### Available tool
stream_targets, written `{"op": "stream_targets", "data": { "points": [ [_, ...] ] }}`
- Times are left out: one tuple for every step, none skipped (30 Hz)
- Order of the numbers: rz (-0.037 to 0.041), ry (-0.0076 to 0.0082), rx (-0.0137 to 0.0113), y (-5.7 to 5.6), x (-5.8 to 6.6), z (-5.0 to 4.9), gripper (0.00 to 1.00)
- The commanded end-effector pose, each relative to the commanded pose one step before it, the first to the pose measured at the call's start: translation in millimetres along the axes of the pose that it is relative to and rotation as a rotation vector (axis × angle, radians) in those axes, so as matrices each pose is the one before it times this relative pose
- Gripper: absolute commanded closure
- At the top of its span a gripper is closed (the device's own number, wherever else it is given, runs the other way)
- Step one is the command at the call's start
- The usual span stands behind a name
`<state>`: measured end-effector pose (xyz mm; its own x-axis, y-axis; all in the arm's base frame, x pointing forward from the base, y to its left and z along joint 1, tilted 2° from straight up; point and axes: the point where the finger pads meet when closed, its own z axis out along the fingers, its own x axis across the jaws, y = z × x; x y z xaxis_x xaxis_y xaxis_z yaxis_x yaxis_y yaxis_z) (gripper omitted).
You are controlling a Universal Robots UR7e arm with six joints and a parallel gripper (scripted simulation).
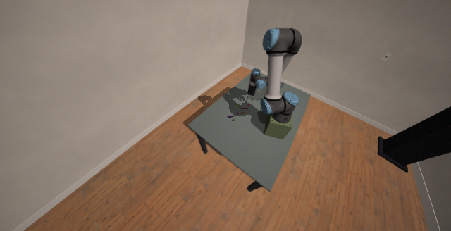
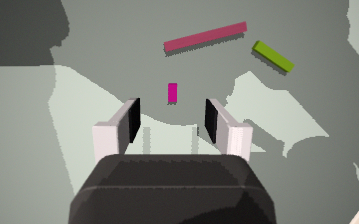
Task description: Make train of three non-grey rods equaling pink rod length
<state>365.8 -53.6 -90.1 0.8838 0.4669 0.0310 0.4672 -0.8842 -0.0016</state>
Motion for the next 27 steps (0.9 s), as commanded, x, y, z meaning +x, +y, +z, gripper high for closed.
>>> {"op": "stream_targets", "data": {
  "points": [
    [-0.00005,0.00070,-0.00104,0.33,0.23,-0.281,0.00],
    [-0.00024,0.00000,0.00000,-0.01,0.01,0.002,0.00],
    [-0.00064,0.00000,0.00000,-0.04,0.02,0.005,0.00],
    [-0.00123,0.00000,0.00000,-0.07,0.03,0.010,0.00],
    [0.00000,0.00000,0.00000,0.00,0.00,0.000,0.00],
    [0.00000,0.00000,0.00000,0.00,0.00,0.000,0.00],
    [-0.00198,0.00000,0.00000,-0.12,0.05,0.016,0.00],
    [-0.00288,-0.00001,0.00000,-0.17,0.08,0.023,0.00],
    [-0.00393,-0.00001,0.00000,-0.23,0.11,0.031,0.00],
    [-0.00511,-0.00001,0.00000,-0.30,0.14,0.041,0.00],
    [-0.00641,-0.00001,0.00000,-0.38,0.18,0.051,0.00],
    [-0.00781,-0.00002,0.00000,-0.46,0.22,0.062,0.00],
    [-0.00932,-0.00002,0.00000,-0.54,0.27,0.074,0.00],
    [-0.01090,-0.00002,0.00000,-0.63,0.31,0.087,0.00],
    [-0.01256,-0.00002,0.00000,-0.72,0.37,0.100,0.00],
    [-0.01428,-0.00003,0.00001,-0.81,0.43,0.114,0.00],
    [-0.01606,-0.00003,0.00001,-0.90,0.49,0.128,0.00],
    [-0.01788,-0.00003,0.00001,-0.99,0.56,0.142,0.00],
    [-0.01973,-0.00004,0.00001,-1.08,0.63,0.157,0.00],
    [-0.02161,-0.00004,0.00001,-1.17,0.71,0.172,0.00],
    [-0.02351,-0.00004,0.00001,-1.24,0.80,0.186,0.00],
    [0.00000,0.00000,0.00000,0.00,0.00,0.000,0.00],
    [0.00000,0.00000,0.00000,0.00,0.00,0.000,0.00],
    [-0.02541,-0.00004,0.00001,-1.32,0.89,0.201,0.00],
    [-0.02732,-0.00005,0.00001,-1.38,0.98,0.216,0.00],
    [-0.02921,-0.00005,0.00001,-1.44,1.08,0.231,0.00],
    [-0.03109,-0.00005,0.00002,-1.49,1.19,0.245,0.00]
  ]
}}
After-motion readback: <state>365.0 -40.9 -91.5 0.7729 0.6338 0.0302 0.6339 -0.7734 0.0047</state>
